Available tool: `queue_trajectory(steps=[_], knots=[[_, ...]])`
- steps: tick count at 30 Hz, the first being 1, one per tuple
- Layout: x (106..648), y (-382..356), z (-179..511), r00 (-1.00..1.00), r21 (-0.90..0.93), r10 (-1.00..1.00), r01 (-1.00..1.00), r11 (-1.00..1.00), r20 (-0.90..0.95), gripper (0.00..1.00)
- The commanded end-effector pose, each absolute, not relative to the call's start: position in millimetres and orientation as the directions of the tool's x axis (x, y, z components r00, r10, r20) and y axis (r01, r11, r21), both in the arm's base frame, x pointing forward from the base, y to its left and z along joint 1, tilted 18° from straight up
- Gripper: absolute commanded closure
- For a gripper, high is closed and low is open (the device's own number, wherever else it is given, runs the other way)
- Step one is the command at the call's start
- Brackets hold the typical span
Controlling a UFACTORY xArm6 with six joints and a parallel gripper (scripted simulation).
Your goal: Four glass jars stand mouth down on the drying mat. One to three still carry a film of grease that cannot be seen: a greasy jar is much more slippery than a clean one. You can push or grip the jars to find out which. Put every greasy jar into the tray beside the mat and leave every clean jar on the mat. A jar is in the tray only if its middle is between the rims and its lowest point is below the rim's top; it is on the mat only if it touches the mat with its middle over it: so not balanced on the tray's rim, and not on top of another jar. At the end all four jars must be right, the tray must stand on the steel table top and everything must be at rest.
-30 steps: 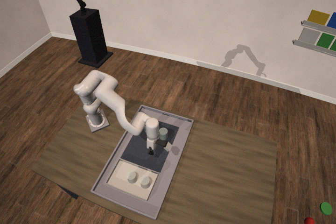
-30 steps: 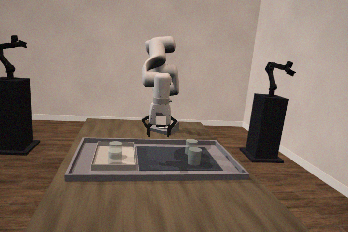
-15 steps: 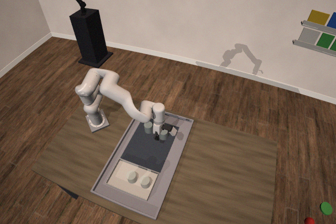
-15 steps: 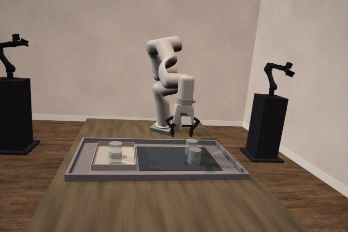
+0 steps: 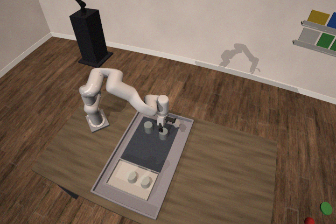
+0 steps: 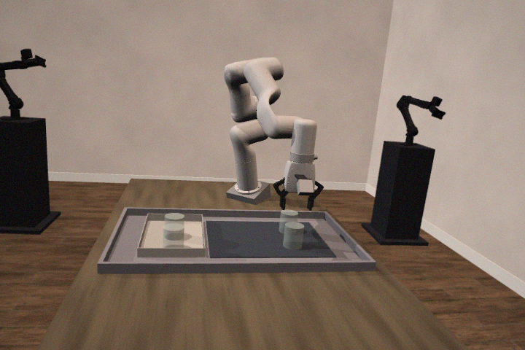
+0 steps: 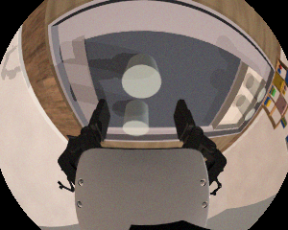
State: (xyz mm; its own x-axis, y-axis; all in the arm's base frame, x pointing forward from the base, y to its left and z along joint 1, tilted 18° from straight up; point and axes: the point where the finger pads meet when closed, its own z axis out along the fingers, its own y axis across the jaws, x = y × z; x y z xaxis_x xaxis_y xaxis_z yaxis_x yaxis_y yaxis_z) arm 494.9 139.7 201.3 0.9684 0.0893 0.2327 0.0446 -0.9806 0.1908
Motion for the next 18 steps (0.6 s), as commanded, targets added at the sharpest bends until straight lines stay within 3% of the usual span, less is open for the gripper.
queue_trajectory(steps=[1, 18], knots=[[500.1, 137.7, 184.8, 0.968, 0.191, 0.089, 0.044, -0.981, 0.234, 0.00], [506.6, 133.1, 159.5, 0.968, 0.191, 0.089, 0.044, -0.981, 0.234, 0.00]])
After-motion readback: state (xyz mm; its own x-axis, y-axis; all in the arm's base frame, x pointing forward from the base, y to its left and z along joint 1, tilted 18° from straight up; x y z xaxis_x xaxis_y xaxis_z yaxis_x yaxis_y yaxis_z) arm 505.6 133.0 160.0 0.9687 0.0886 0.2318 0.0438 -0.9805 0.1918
